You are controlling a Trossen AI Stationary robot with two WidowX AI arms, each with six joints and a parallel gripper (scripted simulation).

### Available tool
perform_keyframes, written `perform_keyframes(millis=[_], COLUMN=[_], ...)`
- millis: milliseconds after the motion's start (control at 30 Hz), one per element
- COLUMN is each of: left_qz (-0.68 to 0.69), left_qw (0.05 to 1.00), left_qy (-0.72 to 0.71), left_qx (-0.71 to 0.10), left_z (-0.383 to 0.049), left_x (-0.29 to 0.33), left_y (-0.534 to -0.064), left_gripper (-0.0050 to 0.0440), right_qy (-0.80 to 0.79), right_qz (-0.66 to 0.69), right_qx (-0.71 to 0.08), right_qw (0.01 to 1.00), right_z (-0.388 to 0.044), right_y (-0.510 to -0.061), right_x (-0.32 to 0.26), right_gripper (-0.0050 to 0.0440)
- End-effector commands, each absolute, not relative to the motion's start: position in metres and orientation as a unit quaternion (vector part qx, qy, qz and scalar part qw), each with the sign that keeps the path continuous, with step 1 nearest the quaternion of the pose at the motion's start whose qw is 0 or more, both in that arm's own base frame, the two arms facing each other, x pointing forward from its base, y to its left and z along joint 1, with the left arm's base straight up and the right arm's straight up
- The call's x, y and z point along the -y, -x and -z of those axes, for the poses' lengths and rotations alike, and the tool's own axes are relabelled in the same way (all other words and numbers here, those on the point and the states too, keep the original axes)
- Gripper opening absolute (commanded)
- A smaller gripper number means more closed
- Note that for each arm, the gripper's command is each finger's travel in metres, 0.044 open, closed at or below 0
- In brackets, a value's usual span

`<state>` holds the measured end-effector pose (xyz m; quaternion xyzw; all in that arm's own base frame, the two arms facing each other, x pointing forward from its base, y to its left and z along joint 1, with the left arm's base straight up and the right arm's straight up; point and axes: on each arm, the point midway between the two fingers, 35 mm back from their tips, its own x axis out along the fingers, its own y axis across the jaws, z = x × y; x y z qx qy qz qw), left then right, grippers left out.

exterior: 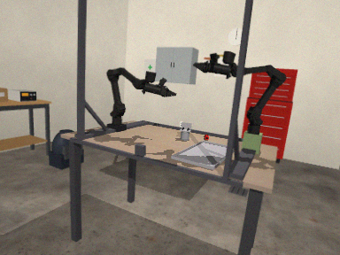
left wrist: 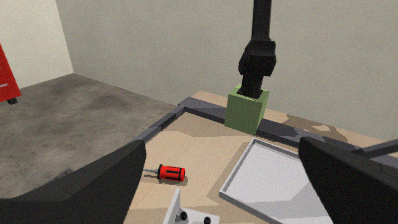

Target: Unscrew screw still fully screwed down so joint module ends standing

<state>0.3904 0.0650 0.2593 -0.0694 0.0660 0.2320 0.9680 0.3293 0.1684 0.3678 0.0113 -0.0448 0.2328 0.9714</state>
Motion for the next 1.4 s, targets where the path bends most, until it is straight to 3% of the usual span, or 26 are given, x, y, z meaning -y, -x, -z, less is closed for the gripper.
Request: perform_keyframes(millis=[0, 800, 1367], left_qz=[-0.204, -0.059, -0.059], left_qw=[0.976, 0.998, 0.998], left_qy=[0.063, -0.004, -0.002], left_qx=[-0.042, 0.028, 0.033], left_z=[-0.280, -0.324, -0.329], left_x=[-0.063, -0.037, -0.037], left_y=[-0.375, -0.311, -0.312], left_gripper=[0.0400, 0.0400, 0.0400], right_qy=[-0.014, -0.014, -0.014], right_qz=[-0.232, -0.232, -0.232], right_qx=[0.060, 0.060, 0.060], right_qw=[0.971, 0.971, 0.971], right_z=[-0.380, -0.380, -0.380], right_y=[-0.327, -0.327, -0.327], right_x=[-0.166, -0.166, -0.166], right_gripper=[0.0300, 0.0300, 0.0300])
